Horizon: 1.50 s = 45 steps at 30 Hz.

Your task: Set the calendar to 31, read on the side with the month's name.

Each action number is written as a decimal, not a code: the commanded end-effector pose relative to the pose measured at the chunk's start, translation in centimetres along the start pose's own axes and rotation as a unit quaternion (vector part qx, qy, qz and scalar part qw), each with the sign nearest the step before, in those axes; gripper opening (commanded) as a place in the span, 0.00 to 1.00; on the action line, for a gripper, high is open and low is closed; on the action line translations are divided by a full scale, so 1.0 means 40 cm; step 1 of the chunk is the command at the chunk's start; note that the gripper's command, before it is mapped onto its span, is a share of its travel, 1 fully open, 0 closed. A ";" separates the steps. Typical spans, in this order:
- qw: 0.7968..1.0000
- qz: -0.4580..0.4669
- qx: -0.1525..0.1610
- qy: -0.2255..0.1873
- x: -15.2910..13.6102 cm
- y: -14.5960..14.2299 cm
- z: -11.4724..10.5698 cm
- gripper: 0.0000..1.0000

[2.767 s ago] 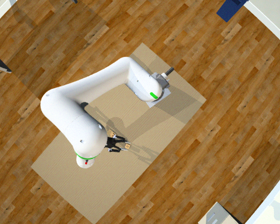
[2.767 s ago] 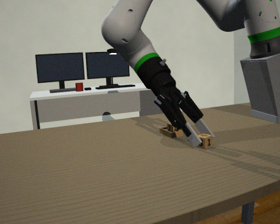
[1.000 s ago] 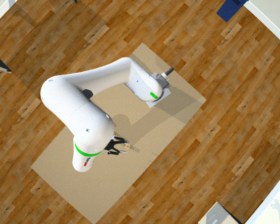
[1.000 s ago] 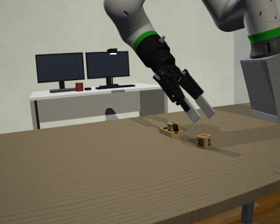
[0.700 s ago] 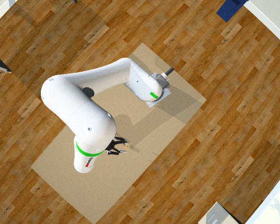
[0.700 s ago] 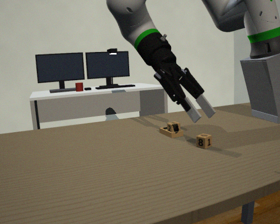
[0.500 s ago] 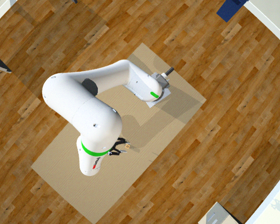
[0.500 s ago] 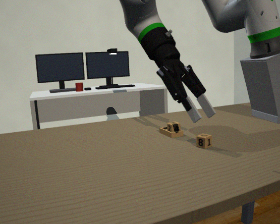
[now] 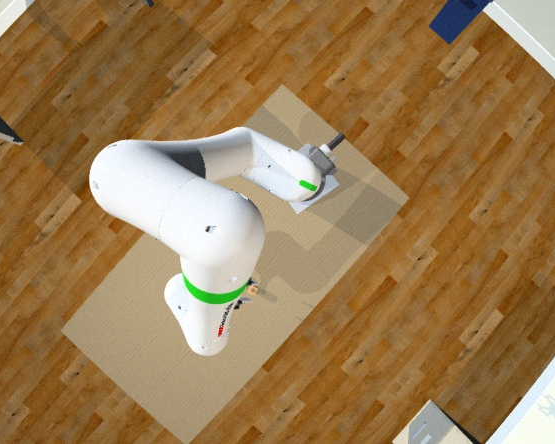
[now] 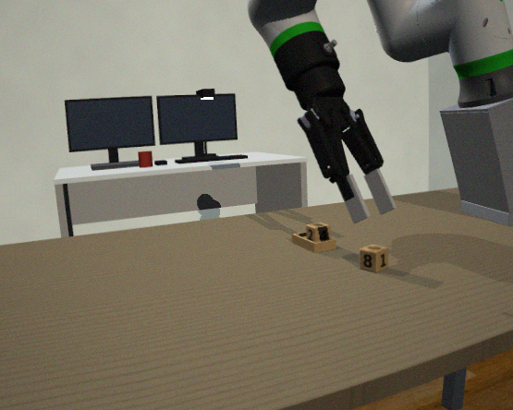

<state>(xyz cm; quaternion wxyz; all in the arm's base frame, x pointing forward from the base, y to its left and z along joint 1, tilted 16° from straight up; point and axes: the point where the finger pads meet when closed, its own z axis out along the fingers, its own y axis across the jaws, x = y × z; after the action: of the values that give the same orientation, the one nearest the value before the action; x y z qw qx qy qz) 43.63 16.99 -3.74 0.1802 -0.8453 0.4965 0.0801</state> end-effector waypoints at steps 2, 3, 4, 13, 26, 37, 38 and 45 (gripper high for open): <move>0.998 0.006 -0.009 0.062 0.007 0.013 0.002 0.41; 0.997 0.005 -0.007 0.073 0.006 0.010 0.001 0.41; 0.997 0.004 -0.005 0.083 0.004 0.007 0.001 0.41; 0.994 -0.001 0.007 0.111 -0.022 -0.011 -0.002 0.41; 0.984 0.006 -0.008 0.178 -0.004 0.006 -0.002 0.41; 0.971 0.000 0.006 0.238 -0.029 -0.011 0.001 0.41; 0.971 -0.001 0.007 0.240 -0.032 -0.011 0.002 0.41; 0.971 -0.001 0.007 0.240 -0.038 -0.011 0.004 1.00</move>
<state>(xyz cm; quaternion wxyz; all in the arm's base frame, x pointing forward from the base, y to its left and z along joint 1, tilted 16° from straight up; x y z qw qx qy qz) 43.29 18.50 -3.32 0.0629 -0.8405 0.5241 -0.1221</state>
